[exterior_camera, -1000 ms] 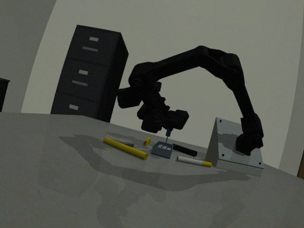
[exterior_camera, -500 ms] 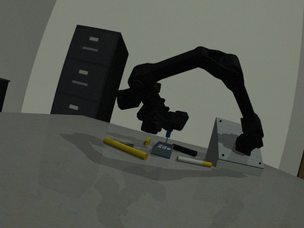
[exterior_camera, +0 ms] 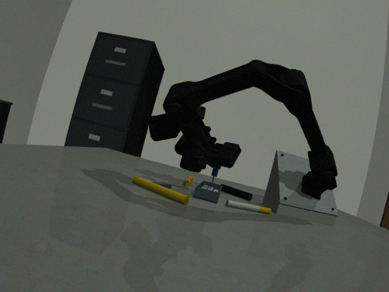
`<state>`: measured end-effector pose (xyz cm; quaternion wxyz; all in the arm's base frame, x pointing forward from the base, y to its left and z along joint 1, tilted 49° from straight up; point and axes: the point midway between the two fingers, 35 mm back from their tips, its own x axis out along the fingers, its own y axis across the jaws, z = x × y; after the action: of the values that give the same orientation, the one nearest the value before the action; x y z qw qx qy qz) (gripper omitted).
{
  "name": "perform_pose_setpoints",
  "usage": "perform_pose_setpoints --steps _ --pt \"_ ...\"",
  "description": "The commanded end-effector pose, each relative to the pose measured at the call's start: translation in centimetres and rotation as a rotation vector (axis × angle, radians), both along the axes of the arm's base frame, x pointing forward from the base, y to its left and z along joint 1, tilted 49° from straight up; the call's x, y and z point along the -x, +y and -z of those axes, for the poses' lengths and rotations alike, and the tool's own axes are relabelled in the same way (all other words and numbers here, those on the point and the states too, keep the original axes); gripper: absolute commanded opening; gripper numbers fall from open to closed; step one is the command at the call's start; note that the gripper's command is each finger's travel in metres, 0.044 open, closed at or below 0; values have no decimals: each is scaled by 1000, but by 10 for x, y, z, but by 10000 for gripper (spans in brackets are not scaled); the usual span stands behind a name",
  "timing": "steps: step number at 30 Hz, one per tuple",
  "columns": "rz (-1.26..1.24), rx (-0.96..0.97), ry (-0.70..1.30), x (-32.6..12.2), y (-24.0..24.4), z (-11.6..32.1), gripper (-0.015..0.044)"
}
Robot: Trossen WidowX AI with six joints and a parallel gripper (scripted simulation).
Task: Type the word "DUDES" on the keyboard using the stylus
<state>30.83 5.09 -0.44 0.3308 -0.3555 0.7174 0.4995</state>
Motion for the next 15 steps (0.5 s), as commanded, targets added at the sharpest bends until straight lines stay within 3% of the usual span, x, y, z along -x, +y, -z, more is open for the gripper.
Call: perform_pose_setpoints --steps 1,15 --pt "7 -1 -3 -1 3 1 81" --pt "7 -1 -3 0 7 5 81"
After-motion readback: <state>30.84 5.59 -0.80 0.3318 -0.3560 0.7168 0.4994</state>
